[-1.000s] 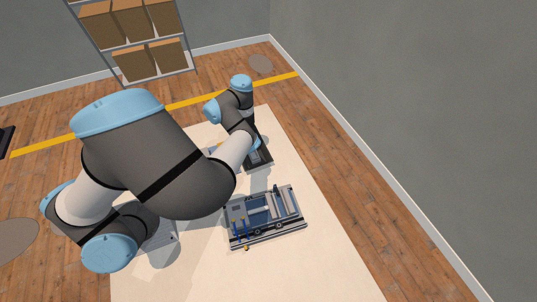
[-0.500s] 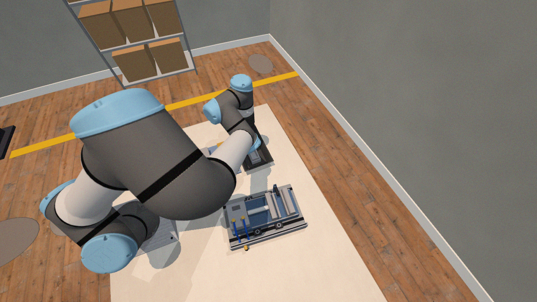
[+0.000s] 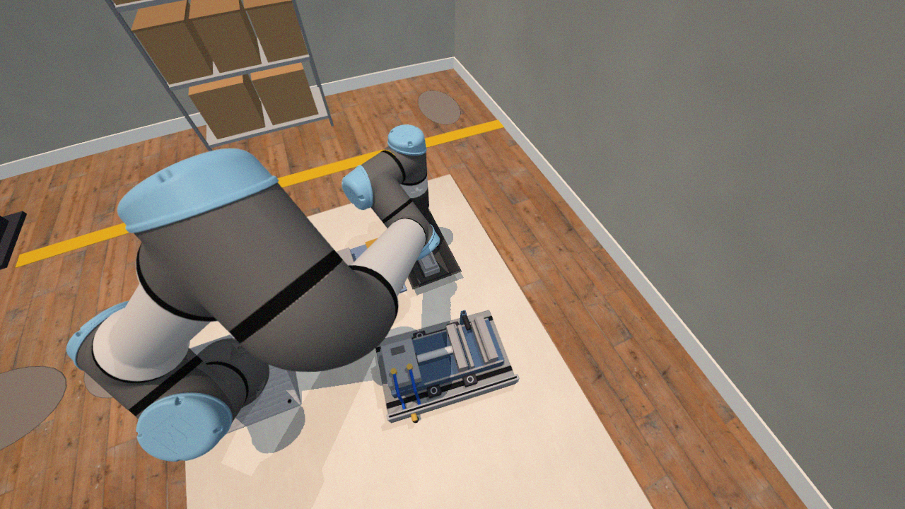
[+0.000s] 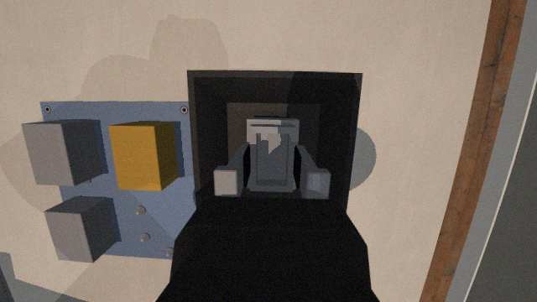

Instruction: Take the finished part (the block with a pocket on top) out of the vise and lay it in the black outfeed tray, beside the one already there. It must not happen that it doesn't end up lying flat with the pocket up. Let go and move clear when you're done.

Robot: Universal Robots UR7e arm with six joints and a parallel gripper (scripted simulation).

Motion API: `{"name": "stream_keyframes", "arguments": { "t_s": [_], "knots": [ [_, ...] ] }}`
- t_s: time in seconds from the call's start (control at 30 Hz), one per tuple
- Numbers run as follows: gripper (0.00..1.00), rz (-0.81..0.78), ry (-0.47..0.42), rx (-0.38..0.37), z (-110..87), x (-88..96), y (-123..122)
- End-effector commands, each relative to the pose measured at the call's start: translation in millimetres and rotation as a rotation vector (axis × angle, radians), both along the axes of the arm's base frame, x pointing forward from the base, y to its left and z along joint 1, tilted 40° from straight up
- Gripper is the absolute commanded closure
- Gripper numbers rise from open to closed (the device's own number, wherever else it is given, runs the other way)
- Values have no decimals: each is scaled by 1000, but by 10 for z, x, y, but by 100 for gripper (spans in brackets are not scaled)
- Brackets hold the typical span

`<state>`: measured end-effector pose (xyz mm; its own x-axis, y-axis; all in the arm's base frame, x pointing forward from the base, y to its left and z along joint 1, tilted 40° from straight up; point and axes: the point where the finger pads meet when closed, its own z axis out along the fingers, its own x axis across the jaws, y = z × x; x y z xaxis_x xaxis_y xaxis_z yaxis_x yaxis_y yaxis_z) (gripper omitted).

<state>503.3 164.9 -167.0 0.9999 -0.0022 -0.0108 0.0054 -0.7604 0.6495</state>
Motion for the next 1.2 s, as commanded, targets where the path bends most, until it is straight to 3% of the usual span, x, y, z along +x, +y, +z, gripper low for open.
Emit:
{"name": "stream_keyframes", "arguments": {
  "t_s": [0.0, 1.17],
  "knots": [
    [100, 1, -1, 1, 2, 4, 3],
    [100, 1, -1, 1, -91, 4, -76]
  ]
}}
